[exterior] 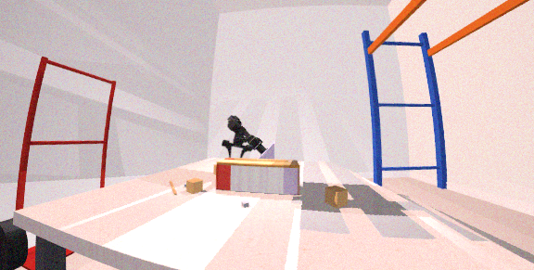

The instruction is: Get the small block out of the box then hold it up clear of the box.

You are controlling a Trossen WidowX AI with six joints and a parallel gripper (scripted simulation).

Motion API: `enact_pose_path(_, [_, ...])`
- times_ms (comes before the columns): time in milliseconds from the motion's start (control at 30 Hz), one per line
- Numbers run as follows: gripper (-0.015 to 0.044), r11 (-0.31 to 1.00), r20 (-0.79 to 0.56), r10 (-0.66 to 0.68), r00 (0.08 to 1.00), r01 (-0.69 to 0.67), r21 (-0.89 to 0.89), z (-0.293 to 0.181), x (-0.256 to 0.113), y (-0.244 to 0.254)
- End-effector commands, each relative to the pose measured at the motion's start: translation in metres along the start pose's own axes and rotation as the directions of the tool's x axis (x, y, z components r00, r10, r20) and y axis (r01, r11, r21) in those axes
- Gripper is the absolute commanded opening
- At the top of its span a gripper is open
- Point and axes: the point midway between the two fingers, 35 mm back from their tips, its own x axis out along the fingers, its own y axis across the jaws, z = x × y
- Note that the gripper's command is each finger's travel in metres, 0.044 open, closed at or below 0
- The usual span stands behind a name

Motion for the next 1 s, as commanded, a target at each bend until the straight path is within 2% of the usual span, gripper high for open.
enact_pose_path(0, [0.0285,0.606,0.009,0.015,1.0,-0.016,0.795,-0.004,0.015,0.005])
enact_pose_path(233, [0.0285,0.173,0.013,0.016,1.0,-0.015,0.985,-0.006,0.02,0.006])
enact_pose_path(467, [0.0285,-0.287,0.02,0.023,1.0,-0.013,0.958,-0.007,0.026,0.01])
enact_pose_path(733, [0.0285,-0.733,0.03,0.03,0.999,0.001,0.68,-0.007,0.032,0.015])
enact_pose_path(967, [0.0285,-0.966,0.041,0.022,0.999,0.01,0.259,-0.008,0.036,0.014])
